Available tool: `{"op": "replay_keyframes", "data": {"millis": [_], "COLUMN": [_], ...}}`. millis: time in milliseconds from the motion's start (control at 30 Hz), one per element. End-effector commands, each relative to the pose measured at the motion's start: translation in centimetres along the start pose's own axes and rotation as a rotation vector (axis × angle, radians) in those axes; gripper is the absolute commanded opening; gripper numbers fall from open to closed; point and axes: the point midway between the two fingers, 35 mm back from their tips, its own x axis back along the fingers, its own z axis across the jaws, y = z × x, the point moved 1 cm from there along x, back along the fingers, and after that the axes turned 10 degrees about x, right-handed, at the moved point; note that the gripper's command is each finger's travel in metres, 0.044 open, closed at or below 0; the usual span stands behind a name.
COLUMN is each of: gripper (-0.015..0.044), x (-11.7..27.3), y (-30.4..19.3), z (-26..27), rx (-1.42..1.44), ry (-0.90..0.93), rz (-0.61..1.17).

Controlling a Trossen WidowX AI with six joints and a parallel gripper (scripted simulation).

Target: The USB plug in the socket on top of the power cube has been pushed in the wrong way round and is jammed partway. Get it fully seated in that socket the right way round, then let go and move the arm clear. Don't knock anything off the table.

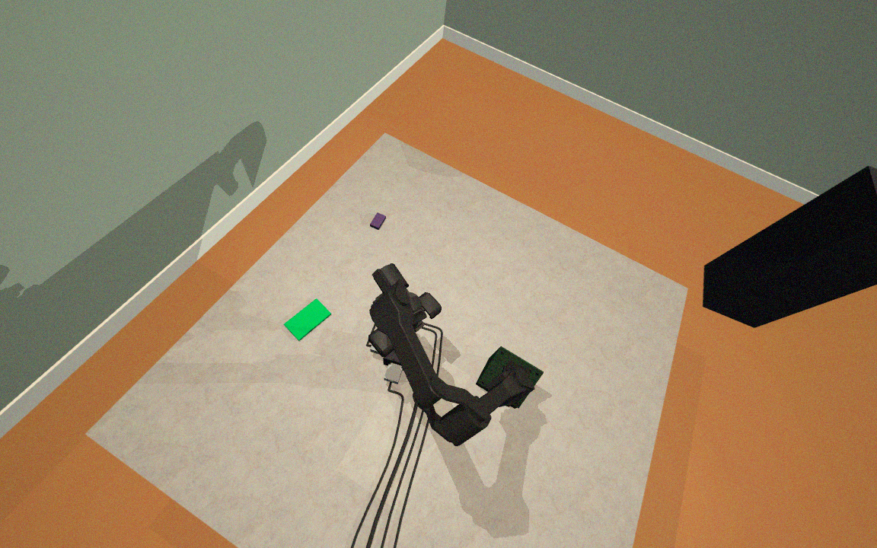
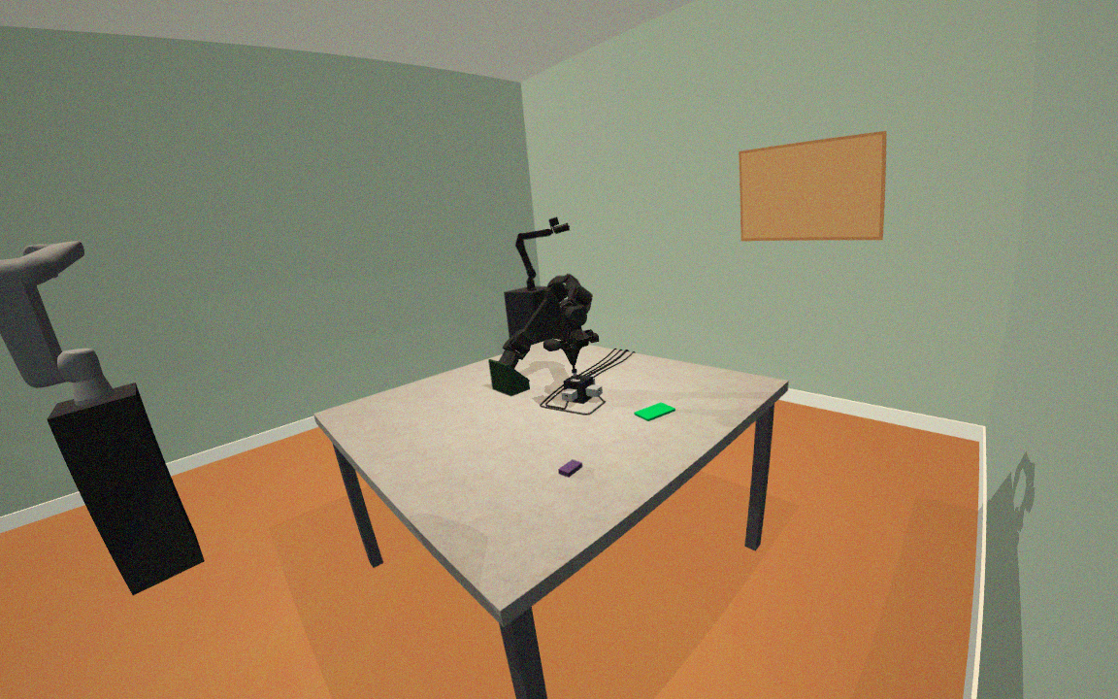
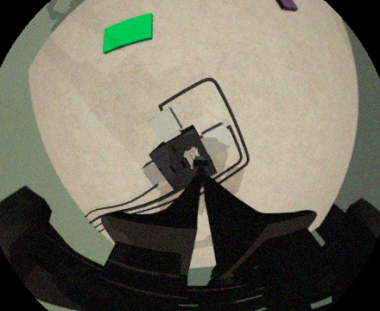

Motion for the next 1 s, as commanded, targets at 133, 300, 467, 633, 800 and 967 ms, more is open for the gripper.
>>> {"op": "replay_keyframes", "data": {"millis": [133, 300, 467, 633, 800, 967], "gripper": [0.0, 0.0, 0.0, 0.0, 0.0, 0.0], "x": [0.0, 0.0, 0.0, 0.0, 0.0, 0.0], "y": [0.03, 0.03, 0.03, 0.03, 0.03, 0.03], "z": [-0.02, -0.02, -0.02, -0.02, -0.02, -0.02], "rx": [-0.21, -0.341, -0.472, -0.603, -0.734, -0.865], "ry": [-0.001, -0.001, -0.001, -0.001, -0.001, 0.0], "rz": [-0.002, -0.002, -0.002, -0.002, -0.002, -0.002]}}
